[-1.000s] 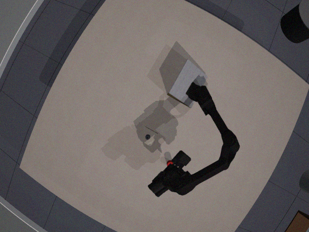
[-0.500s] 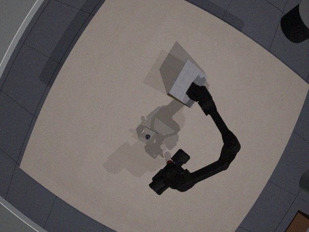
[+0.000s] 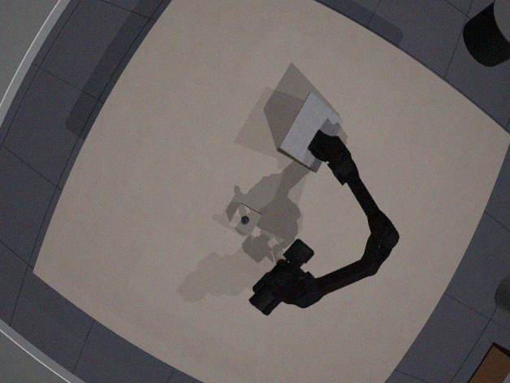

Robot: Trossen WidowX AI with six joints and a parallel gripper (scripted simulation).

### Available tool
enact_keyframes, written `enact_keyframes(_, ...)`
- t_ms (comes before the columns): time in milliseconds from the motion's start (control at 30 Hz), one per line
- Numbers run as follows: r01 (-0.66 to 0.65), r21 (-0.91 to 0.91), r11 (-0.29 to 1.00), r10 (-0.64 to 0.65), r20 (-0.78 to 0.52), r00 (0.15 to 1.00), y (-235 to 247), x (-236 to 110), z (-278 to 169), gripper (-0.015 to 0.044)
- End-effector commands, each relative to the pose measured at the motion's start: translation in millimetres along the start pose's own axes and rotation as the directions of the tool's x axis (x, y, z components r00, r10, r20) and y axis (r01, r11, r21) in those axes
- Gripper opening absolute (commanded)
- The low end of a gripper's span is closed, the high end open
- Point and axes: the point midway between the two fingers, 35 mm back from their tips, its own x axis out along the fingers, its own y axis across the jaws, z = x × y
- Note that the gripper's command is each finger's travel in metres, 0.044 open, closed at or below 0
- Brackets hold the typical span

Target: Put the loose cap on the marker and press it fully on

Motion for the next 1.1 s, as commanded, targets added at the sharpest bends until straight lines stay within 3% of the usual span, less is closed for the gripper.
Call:
enact_keyframes(0, 0.003, 0.003, 1.000, -0.003, 0.004, 1.000, 0, 5, 1, 0.0254)
enact_keyframes(400, 0.003, 0.002, 1.000, -0.003, 0.006, 1.000, 1, 21, 1, 0.0254)
enact_keyframes(533, 0.003, 0.002, 1.000, -0.003, 0.006, 1.000, 1, 21, 1, 0.0149)
enact_keyframes(833, 0.003, 0.002, 1.000, -0.003, 0.006, 1.000, 1, 21, 1, 0.0089)
enact_keyframes(967, 0.003, 0.002, 1.000, -0.003, 0.005, 1.000, 1, 15, 1, 0.0000)
enact_keyframes(1067, 0.003, 0.003, 1.000, -0.003, 0.004, 1.000, 0, 7, 0, 0.0000)
